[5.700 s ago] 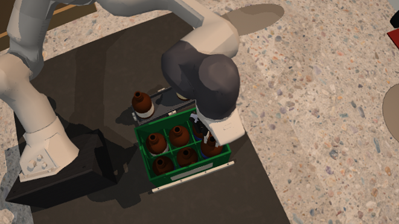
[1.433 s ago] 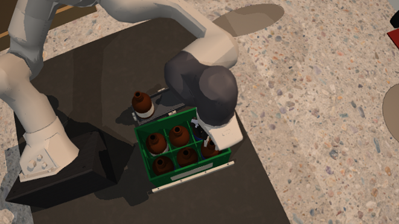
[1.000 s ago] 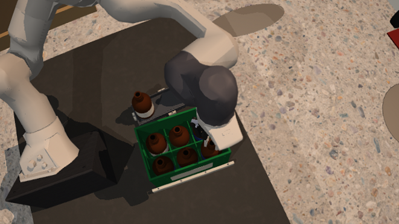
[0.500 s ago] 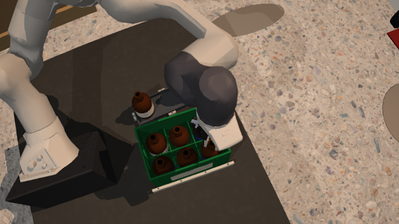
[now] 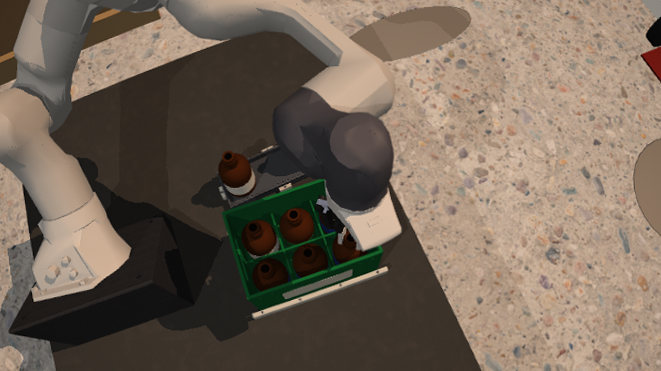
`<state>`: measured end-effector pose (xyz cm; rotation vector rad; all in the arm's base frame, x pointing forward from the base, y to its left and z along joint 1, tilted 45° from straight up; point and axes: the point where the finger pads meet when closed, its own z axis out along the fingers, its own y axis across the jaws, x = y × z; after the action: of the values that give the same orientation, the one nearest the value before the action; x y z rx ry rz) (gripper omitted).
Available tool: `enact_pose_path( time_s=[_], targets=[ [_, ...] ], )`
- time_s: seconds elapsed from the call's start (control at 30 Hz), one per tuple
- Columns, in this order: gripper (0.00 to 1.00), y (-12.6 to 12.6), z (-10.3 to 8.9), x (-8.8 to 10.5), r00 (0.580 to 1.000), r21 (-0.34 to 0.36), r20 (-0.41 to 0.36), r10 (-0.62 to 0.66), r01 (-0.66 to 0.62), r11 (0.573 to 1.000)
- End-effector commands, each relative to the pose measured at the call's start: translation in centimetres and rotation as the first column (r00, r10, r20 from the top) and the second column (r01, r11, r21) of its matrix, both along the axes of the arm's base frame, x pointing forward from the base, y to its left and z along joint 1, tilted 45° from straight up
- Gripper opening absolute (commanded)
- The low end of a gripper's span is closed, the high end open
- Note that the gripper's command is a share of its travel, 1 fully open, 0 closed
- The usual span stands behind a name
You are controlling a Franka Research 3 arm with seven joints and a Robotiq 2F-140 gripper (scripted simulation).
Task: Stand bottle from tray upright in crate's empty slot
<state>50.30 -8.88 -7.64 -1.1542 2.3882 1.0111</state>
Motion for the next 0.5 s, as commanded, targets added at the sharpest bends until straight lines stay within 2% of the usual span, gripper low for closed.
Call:
enact_pose_path(
  time_s=[0.0, 0.47],
  targets=[
    [0.0, 0.07, -0.24, 0.13, 1.0, -0.004, 0.008, 0.002, -0.002, 1.0],
    [0.0, 0.45, -0.62, 0.11, 1.0, -0.004, 0.008, 0.002, -0.002, 1.0]
  ],
)
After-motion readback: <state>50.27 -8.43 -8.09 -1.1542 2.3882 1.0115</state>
